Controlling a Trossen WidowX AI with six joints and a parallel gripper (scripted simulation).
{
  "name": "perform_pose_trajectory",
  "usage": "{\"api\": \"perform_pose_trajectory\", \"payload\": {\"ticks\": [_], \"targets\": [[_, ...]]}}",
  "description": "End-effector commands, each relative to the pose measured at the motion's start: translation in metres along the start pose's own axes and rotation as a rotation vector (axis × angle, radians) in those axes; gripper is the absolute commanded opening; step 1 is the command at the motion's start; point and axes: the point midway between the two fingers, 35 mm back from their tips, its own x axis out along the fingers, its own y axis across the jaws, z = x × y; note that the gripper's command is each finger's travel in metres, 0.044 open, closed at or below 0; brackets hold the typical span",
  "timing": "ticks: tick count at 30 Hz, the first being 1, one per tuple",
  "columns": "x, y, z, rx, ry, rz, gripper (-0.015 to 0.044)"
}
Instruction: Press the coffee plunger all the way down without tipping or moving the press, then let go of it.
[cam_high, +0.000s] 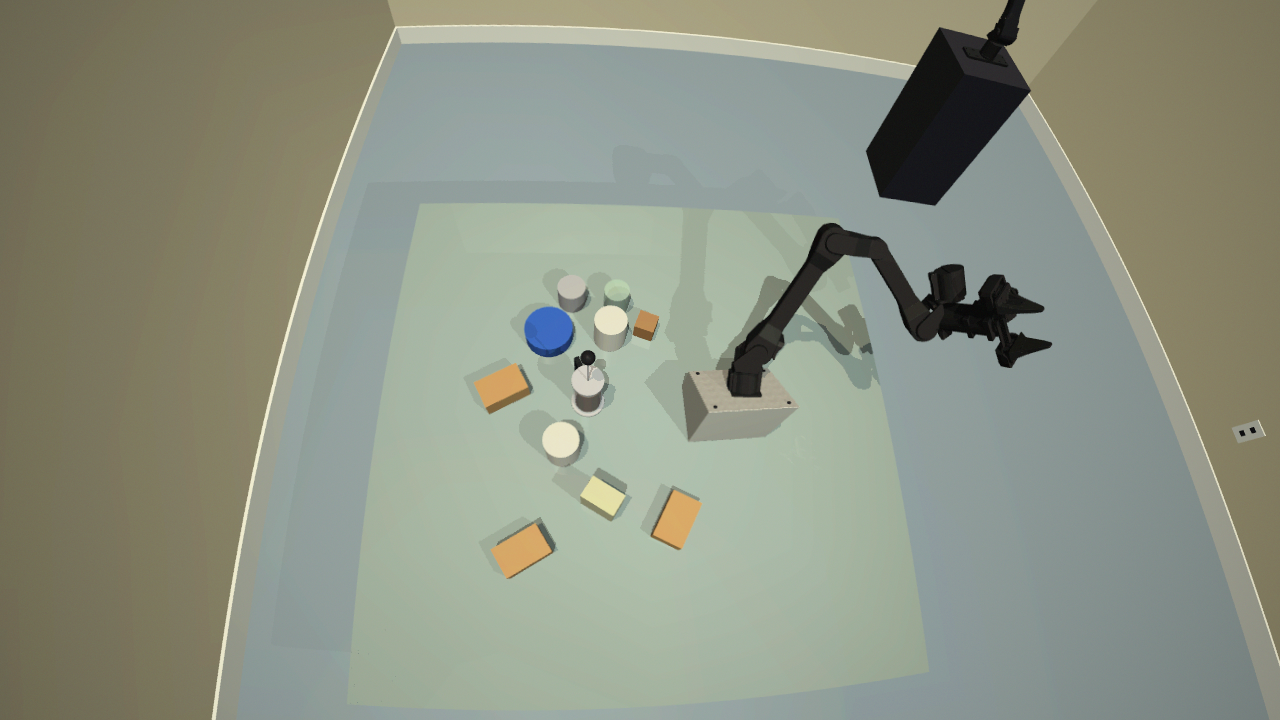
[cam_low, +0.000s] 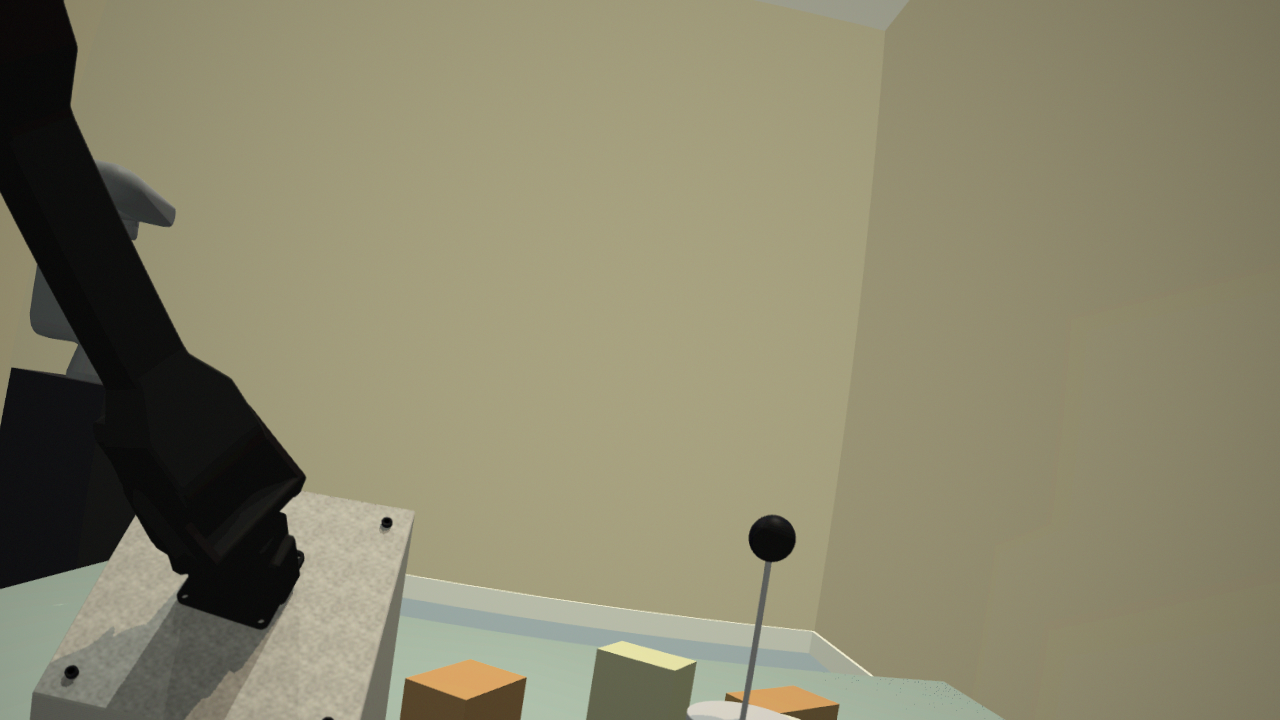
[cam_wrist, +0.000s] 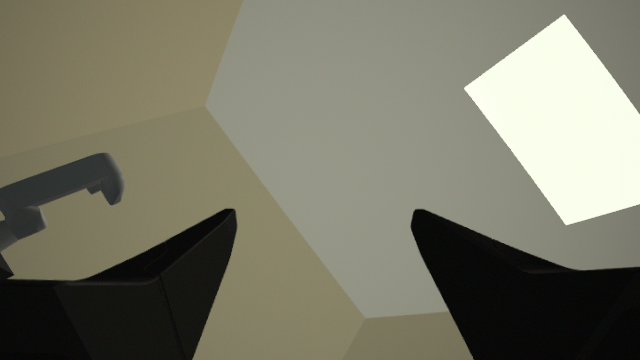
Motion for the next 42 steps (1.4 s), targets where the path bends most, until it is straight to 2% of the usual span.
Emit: {"api": "perform_pose_trajectory", "payload": {"ticks": [1,5,13,22,31,42], "targets": [[0.002,-0.001,-0.002,0.000,0.006,-0.001,0.0426],[0.021,-0.017,-0.037,-0.003,0.092,-0.022,0.0440],[0.058,-0.078,-0.157,0.005,0.382,-0.110,0.0440],[0.047,-0.161,-0.292,0.039,0.715,-0.259,0.0440],[-0.022,-0.246,-0.407,0.088,1.052,-0.474,0.0440],[-0.174,-0.329,-0.495,0.133,1.464,-0.817,0.0440]]}}
